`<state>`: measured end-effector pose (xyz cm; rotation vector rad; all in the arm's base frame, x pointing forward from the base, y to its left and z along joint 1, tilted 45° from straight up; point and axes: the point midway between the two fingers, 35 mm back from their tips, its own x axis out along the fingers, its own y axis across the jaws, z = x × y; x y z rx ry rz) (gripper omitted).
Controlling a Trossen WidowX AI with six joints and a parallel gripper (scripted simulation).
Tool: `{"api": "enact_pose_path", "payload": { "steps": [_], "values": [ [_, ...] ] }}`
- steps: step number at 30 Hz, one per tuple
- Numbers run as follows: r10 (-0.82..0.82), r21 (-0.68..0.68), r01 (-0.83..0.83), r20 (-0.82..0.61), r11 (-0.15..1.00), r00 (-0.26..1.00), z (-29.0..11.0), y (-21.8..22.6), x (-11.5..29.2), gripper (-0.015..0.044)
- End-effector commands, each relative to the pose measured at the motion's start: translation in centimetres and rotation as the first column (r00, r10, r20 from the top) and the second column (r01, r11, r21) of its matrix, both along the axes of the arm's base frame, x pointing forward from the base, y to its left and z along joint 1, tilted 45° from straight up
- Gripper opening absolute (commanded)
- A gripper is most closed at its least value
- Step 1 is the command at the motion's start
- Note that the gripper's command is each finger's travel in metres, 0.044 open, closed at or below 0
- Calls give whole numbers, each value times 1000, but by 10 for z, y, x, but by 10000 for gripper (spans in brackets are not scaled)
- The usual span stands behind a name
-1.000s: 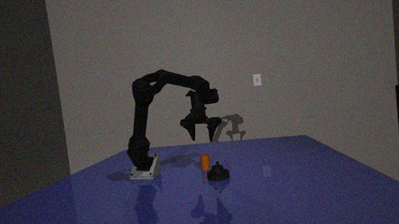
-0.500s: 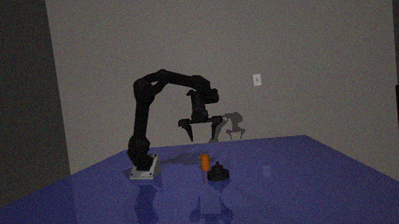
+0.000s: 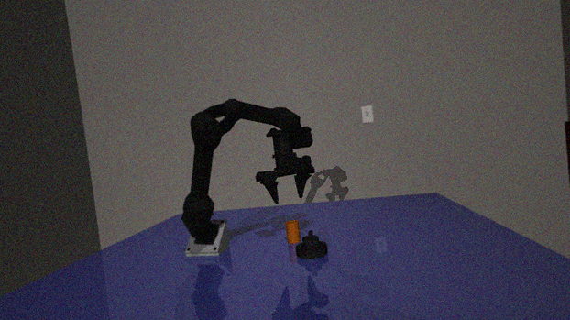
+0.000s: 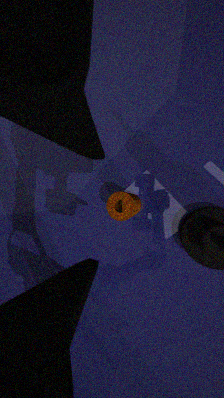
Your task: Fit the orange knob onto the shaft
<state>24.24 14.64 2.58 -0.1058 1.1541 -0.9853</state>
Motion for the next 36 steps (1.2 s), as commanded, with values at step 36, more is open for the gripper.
{"api": "enact_pose_path", "payload": {
  "steps": [36],
  "values": [
    [523,123,-553,-539,824,660,-37,-37,3,440]
  ]
}}
